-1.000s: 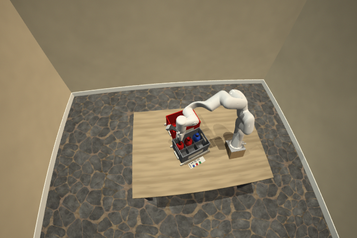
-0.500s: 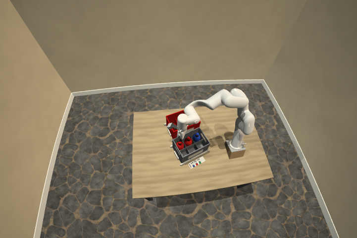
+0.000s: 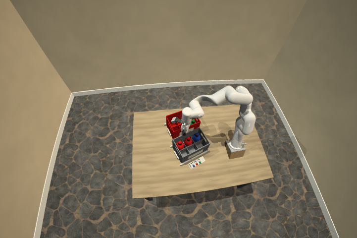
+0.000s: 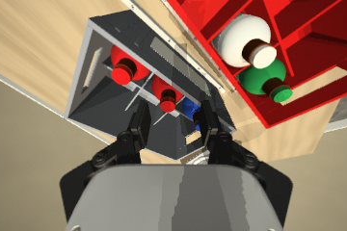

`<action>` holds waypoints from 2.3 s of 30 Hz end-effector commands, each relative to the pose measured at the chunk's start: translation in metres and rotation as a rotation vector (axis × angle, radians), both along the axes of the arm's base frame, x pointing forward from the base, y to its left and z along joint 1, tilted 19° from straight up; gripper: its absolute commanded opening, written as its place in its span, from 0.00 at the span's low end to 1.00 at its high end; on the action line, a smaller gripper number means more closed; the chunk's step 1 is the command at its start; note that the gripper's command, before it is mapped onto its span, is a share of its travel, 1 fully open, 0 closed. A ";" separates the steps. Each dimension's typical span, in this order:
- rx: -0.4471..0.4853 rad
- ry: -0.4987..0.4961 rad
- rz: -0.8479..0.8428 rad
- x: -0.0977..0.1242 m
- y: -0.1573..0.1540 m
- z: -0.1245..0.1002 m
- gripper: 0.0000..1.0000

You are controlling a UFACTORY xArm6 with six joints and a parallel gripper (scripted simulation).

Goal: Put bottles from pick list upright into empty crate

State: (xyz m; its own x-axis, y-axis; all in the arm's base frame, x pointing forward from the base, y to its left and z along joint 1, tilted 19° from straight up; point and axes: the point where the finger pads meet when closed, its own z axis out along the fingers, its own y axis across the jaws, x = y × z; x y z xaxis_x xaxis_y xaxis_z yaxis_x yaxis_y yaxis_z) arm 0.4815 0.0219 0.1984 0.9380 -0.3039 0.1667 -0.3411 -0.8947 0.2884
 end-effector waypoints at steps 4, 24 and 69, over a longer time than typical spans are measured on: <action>0.002 -0.006 0.002 -0.018 -0.033 0.013 0.65; 0.001 -0.006 0.002 -0.060 -0.109 0.036 0.65; 0.001 -0.006 0.002 -0.083 -0.159 0.028 0.65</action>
